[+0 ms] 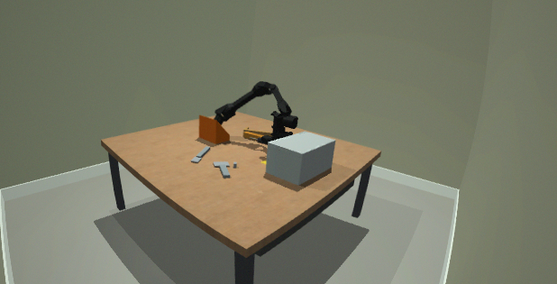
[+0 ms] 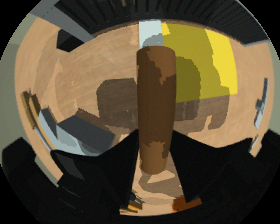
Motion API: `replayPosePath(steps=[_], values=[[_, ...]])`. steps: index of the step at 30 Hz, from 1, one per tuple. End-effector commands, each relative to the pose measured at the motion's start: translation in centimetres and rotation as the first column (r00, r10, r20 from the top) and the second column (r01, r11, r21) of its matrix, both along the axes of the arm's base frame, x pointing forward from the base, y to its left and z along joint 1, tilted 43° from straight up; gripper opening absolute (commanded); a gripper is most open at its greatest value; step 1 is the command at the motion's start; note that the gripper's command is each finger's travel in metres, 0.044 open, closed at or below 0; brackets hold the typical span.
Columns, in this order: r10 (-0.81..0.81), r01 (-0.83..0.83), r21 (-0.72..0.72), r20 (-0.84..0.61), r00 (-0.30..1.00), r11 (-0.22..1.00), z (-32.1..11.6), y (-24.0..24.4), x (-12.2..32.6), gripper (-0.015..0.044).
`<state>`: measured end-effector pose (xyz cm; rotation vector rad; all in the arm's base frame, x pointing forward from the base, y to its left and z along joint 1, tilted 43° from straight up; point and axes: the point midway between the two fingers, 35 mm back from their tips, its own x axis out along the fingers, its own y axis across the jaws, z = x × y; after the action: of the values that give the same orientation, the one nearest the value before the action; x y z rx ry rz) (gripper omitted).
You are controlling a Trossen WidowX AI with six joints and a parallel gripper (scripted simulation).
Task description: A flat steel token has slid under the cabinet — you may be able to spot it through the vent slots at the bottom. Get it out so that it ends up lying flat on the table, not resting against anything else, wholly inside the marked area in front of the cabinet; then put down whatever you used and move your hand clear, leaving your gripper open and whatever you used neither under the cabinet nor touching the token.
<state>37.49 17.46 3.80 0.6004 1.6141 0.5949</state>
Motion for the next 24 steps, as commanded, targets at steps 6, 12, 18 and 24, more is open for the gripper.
replayPosePath(steps=[6, 12, 18, 24], values=[[-0.002, 0.002, -0.008, -0.005, 1.0, 1.0, -0.3, -0.3, -0.3, 0.0], [-0.002, 0.002, -0.008, -0.006, 1.0, 1.0, -0.2, -0.3, -0.9, 0.0], [-0.002, 0.002, -0.008, -0.006, 1.0, 1.0, -0.1, -0.3, -1.4, 0.0], [-0.002, 0.002, -0.008, -0.006, 1.0, 1.0, -0.1, -0.3, -2.0, 0.0]])
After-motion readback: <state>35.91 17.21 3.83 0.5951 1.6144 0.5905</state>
